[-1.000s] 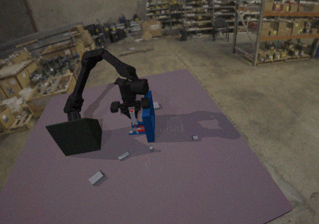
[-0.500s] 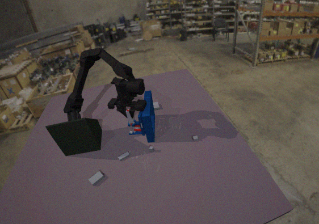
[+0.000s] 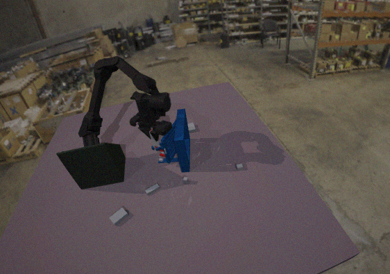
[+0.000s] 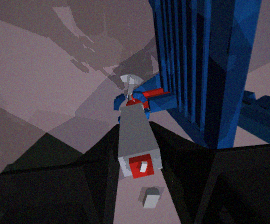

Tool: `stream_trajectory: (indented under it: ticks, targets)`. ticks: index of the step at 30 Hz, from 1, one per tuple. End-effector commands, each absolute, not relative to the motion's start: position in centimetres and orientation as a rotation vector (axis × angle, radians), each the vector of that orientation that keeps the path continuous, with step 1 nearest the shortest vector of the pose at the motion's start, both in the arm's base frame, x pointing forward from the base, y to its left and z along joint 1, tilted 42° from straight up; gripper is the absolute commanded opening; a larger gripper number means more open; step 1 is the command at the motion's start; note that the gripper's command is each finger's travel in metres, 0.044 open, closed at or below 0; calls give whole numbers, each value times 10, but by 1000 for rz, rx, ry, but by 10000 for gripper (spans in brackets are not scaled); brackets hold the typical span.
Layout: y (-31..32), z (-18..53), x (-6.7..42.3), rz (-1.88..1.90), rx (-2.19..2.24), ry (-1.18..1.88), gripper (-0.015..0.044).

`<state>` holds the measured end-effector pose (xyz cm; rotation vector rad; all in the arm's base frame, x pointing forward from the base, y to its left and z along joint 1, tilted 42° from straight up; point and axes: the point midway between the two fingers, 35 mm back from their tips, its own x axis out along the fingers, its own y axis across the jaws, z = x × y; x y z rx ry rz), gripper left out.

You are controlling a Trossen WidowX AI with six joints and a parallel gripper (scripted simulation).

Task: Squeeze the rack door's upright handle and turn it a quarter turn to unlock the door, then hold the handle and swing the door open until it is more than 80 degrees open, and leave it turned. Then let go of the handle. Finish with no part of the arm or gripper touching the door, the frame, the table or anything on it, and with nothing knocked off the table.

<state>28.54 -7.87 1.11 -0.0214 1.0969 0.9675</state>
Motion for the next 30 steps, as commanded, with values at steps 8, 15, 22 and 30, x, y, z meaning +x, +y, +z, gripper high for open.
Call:
stream_trajectory:
  ticks: [8, 15, 22, 30]
  targets:
    - [-60, 25, 275, 855, 142, 1183, 19]
    - [-47, 35, 270, 786, 239, 1233, 19]
    - [-36, 45, 268, 722, 325, 1276, 19]
    - [-23, 55, 267, 649, 422, 1321, 19]
